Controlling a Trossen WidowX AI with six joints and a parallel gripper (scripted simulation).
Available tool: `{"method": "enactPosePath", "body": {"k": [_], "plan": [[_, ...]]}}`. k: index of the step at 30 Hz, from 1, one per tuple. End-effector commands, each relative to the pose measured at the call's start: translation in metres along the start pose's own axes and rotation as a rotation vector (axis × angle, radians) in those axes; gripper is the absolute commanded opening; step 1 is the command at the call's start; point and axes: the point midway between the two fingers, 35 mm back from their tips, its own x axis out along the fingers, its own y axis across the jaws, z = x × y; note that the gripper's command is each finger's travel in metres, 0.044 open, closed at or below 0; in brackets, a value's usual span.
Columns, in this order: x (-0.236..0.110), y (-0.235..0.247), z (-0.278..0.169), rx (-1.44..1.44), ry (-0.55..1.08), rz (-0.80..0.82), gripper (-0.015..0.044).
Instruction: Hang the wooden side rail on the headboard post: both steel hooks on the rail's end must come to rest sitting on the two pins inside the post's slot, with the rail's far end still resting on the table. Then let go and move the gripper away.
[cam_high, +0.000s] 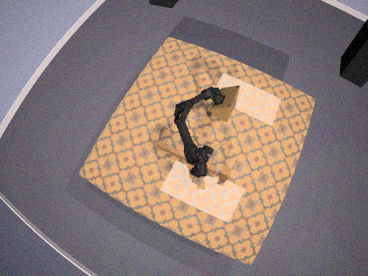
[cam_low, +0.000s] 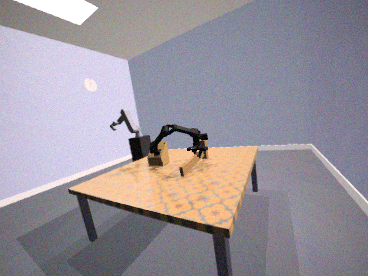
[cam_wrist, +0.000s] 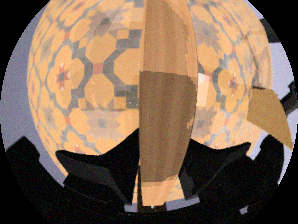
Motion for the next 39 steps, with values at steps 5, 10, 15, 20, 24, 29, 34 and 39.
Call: {"method": "enactPosePath", "body": {"k": [5,10,15,20,24,29,34,39], "plan": [[-0.0085,0.0035,-0.0045,0.001,0.008,0.020,0.0000],[-0.0091,0.0029,-0.0051,0.001,0.008,0.020,0.0000],[-0.0094,0.0024,-0.0056,0.000,0.008,0.020,0.0000],[-0.0088,0.0018,-0.0062,0.000,0.008,0.020,0.0000],[-0.0083,0.0014,-0.0067,0.000,0.008,0.020,0.0000],[-0.0078,0.0009,-0.0072,0.000,0.008,0.020,0.0000],[-0.0072,0.0003,-0.0078,0.000,0.008,0.020,0.0000],[-0.0067,0.0003,-0.0084,0.000,0.008,0.020,0.0000]]}}
